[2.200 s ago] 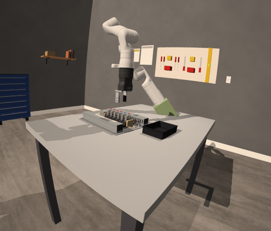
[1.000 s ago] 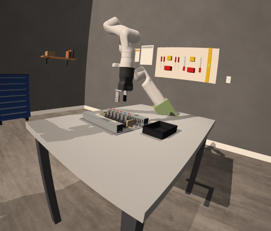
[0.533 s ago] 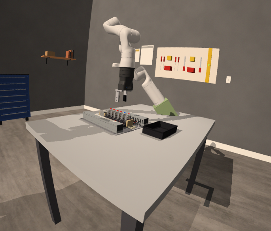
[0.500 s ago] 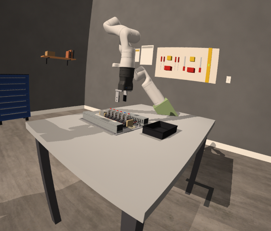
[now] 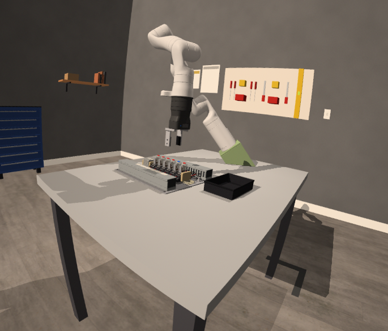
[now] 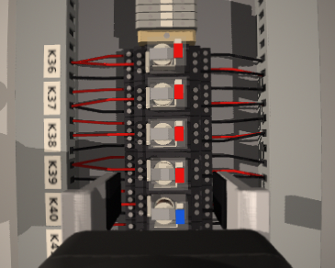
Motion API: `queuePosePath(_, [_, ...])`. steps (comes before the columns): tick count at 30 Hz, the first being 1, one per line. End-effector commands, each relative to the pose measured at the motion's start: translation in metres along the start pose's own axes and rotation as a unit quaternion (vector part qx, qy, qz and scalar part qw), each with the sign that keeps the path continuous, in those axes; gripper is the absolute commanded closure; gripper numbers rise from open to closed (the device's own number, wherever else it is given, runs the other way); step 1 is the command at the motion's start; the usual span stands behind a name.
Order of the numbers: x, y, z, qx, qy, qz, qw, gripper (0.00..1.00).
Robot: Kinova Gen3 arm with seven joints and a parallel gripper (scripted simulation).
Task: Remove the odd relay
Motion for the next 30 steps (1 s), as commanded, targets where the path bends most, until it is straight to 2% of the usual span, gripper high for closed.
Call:
queuePosePath(1, [-0.001, 0.0, 0.0, 0.0, 0.0, -0.001, 1.0, 0.02])
queuePosePath(9, [-0.001, -0.008, 0.001, 0.0, 0.001, -0.001, 1.0, 0.02])
queuePosePath(18, [-0.001, -0.055, 0.01, 0.0, 0.001, -0.001, 1.0, 0.02])
queuePosePath(20, [-0.001, -0.055, 0.01, 0.0, 0.001, -0.001, 1.0, 0.02])
queuePosePath(25, [-0.001, -0.078, 0.014, 0.0, 0.001, -0.001, 1.0, 0.02])
queuePosePath(30, [-0.001, -0.086, 0.015, 0.0, 0.0, -0.001, 1.0, 0.02])
Point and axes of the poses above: the point where the finger pads meet when closed, its own x axis out along the fingers, its own z axis across the jaws, y = z × x, the point moved 6 cm from there along -x, back along the fingers, and after that the axes turned 10 degrees about x, right-handed, at the moved point
